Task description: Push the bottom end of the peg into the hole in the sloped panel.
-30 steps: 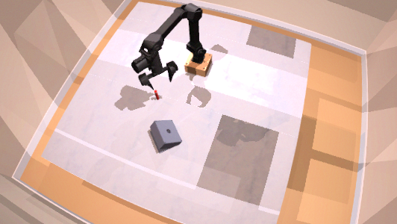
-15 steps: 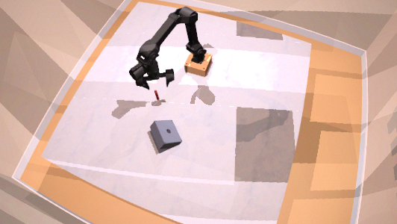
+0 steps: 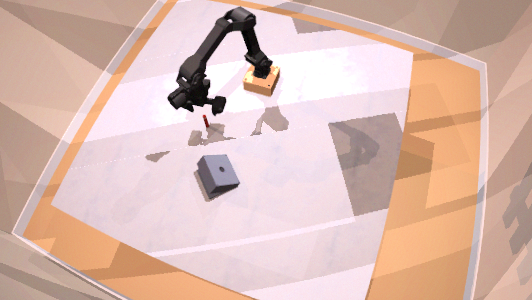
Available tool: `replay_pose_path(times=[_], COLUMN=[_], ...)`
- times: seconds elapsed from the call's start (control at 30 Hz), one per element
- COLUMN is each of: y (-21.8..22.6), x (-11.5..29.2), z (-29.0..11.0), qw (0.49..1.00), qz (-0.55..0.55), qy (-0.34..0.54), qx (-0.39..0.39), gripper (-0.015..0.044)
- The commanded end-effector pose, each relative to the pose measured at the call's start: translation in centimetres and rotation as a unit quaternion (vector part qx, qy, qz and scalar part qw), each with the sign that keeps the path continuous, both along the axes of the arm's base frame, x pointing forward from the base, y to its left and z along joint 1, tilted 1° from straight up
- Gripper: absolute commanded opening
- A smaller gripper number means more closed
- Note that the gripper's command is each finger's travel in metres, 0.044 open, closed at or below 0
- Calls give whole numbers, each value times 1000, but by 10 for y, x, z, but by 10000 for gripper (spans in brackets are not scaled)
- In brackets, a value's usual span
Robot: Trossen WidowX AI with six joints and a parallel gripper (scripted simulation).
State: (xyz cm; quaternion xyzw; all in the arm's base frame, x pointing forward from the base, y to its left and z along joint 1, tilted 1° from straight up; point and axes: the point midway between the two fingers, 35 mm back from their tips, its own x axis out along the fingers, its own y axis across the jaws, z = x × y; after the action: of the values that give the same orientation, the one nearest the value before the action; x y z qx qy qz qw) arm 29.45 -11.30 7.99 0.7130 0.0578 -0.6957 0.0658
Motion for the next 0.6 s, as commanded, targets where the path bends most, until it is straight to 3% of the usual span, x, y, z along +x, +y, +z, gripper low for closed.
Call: replay_pose_path(times=[0.0,0.57], y=[-3,-4], x=[1,3], z=[-1,-24], qw=[1000,1000], qz=[-15,-15], qy=[0,0], qx=[-6,-6], gripper=[440,440])
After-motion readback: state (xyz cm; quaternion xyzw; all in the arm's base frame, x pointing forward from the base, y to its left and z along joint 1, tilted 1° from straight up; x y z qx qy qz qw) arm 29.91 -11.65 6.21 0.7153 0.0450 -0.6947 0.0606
